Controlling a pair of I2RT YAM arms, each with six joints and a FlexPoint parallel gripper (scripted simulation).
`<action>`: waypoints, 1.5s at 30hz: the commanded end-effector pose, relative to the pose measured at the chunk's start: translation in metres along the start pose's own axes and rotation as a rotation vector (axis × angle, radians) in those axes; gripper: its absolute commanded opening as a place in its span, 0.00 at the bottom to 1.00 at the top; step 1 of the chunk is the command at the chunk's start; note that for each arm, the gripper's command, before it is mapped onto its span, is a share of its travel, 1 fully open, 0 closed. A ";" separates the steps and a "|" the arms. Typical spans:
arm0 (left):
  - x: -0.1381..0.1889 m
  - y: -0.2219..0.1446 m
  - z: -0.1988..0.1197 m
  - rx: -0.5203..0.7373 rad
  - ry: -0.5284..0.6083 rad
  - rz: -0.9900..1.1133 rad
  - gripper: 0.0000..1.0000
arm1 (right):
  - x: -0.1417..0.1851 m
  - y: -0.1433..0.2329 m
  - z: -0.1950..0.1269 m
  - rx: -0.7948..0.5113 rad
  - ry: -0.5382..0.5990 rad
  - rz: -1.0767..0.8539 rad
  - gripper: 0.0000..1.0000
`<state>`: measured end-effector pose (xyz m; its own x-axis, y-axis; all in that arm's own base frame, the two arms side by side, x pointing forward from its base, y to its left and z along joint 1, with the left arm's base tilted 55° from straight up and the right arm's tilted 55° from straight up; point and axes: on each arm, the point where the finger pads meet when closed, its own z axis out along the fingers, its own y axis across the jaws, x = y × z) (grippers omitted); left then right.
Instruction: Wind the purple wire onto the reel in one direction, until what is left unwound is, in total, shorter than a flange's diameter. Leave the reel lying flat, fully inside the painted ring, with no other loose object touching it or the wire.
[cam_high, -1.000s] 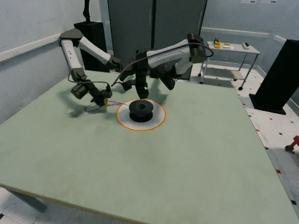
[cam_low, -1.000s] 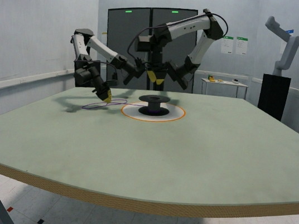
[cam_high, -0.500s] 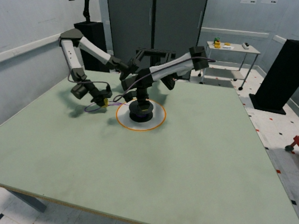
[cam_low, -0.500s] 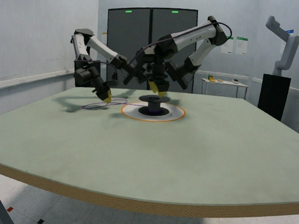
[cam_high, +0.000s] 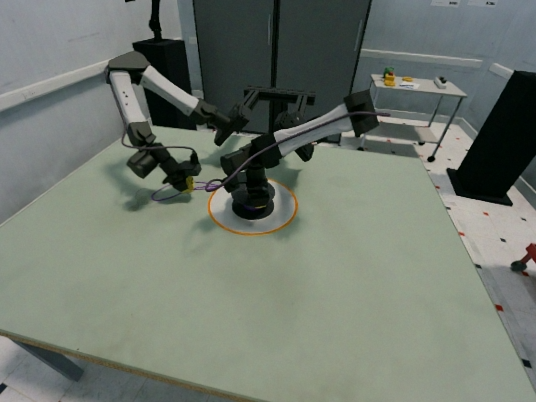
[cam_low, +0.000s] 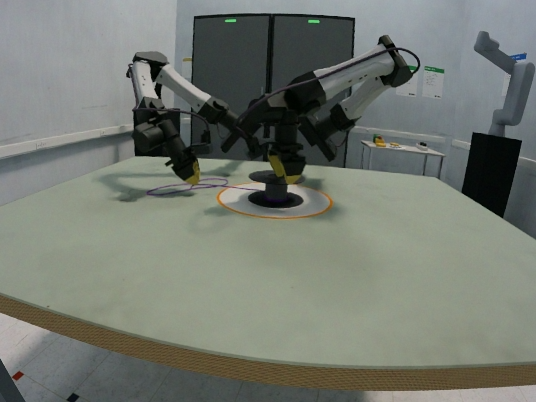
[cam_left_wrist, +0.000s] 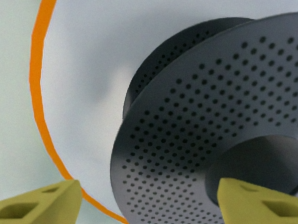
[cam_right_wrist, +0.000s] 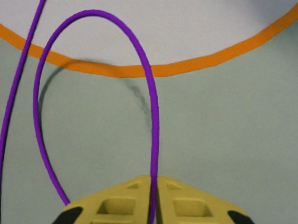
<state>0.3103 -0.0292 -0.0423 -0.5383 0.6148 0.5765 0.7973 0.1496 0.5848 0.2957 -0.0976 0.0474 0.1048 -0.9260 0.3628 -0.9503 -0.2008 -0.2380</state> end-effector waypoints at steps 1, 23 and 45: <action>-0.002 0.008 -0.009 -0.024 -0.032 -0.016 0.74 | 0.001 -0.001 -0.003 0.008 -0.008 -0.002 0.00; 0.059 -0.063 -0.012 0.002 -0.030 -0.899 0.74 | 0.000 0.000 -0.002 0.008 -0.008 -0.002 0.00; 0.045 -0.057 -0.005 0.009 -0.045 -1.715 0.74 | 0.000 0.000 -0.001 0.008 -0.008 -0.002 0.00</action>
<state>0.2313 -0.0123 -0.0510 -0.7796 -0.1694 -0.6029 -0.5483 0.6498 0.5265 0.2957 -0.0976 0.0474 0.1049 -0.9260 0.3626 -0.9503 -0.2009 -0.2380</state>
